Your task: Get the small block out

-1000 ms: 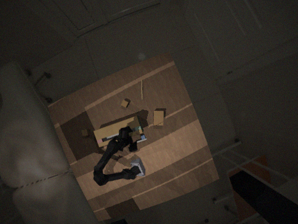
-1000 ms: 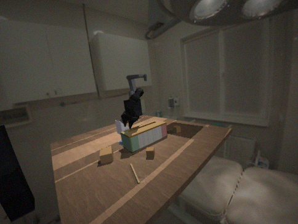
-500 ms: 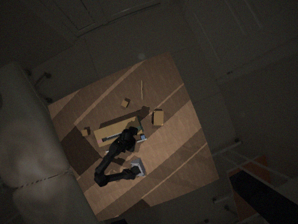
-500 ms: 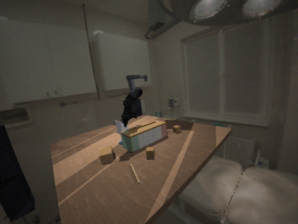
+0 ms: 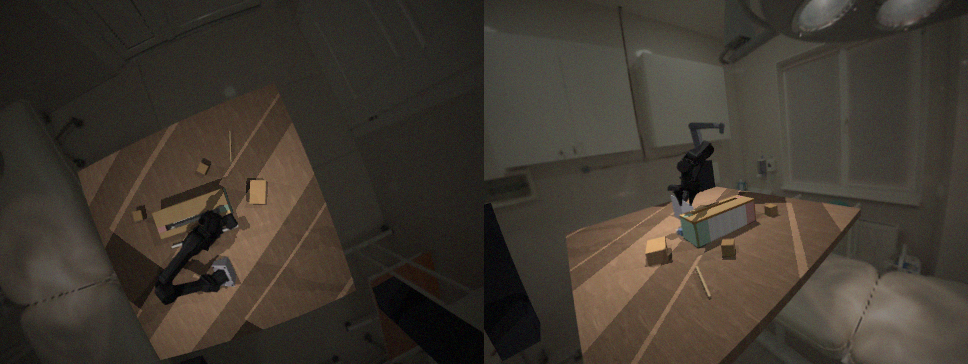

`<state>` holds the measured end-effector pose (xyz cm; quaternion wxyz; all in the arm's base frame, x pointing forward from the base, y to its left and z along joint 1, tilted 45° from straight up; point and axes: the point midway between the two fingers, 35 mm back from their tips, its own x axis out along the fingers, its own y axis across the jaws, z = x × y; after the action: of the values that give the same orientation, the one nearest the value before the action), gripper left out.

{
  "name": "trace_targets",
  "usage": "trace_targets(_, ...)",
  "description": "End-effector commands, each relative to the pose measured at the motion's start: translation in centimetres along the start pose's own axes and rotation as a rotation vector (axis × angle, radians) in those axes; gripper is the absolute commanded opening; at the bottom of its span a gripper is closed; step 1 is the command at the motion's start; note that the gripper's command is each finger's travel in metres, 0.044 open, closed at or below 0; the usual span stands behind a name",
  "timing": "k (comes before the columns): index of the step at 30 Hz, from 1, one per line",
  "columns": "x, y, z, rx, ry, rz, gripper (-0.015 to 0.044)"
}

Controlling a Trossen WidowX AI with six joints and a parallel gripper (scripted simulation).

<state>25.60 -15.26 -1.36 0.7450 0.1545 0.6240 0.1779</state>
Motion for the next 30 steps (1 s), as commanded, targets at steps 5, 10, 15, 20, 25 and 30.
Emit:
trace_targets(5,0.8,-1.0,-2.0,1.183,-0.029,0.161,0.0285)
trace_targets(10,0.8,-1.2,-2.3,1.457,-0.017,0.200,0.0285)
trace_targets(15,0.7,-1.5,-2.6,1.735,0.002,0.247,0.0285)
trace_targets(20,0.7,-1.7,-2.9,2.007,0.033,0.292,0.0285)
trace_targets(25,0.7,-1.9,-3.2,2.281,0.075,0.345,0.0285)
trace_targets(30,0.6,-2.1,-3.5,2.548,0.132,0.392,0.0285)
